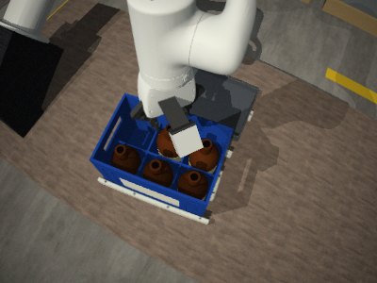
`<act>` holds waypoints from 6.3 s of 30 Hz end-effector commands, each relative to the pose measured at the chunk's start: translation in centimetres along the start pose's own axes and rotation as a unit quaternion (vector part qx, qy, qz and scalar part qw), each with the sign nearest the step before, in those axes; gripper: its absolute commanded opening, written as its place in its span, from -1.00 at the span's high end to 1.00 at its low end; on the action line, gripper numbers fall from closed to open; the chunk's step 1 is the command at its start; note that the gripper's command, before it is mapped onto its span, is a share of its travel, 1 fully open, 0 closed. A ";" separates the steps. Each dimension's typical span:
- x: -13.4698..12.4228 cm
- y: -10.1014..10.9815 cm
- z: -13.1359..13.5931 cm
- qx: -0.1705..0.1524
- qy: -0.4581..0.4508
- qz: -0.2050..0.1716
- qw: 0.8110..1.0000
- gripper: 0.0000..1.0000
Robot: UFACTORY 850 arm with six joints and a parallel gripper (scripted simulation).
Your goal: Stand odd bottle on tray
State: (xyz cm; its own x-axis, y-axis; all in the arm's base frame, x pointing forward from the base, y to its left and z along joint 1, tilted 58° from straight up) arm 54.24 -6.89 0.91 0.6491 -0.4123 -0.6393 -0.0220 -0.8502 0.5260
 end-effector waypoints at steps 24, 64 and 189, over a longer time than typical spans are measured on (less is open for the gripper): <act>0.0 -2.0 -0.1 0.000 0.000 0.001 1.000 -0.30; 0.1 -2.0 -0.1 0.000 0.000 0.001 1.000 -0.30; 0.1 -6.1 -0.1 0.000 0.000 0.001 1.000 1.00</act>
State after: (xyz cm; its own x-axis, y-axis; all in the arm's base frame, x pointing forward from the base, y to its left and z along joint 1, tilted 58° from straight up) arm 54.46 -1.60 -2.32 0.6491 -0.4125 -0.6391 -0.0221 -0.8501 0.5261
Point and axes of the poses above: the point where the finger pads meet when closed, its own y axis back along the fingers, its own z axis across the jaws, x = y × z, the point moved 5 cm from there along y, back along the fingers, and after that the axes turned 14 degrees about -y, right-handed, at the moved point
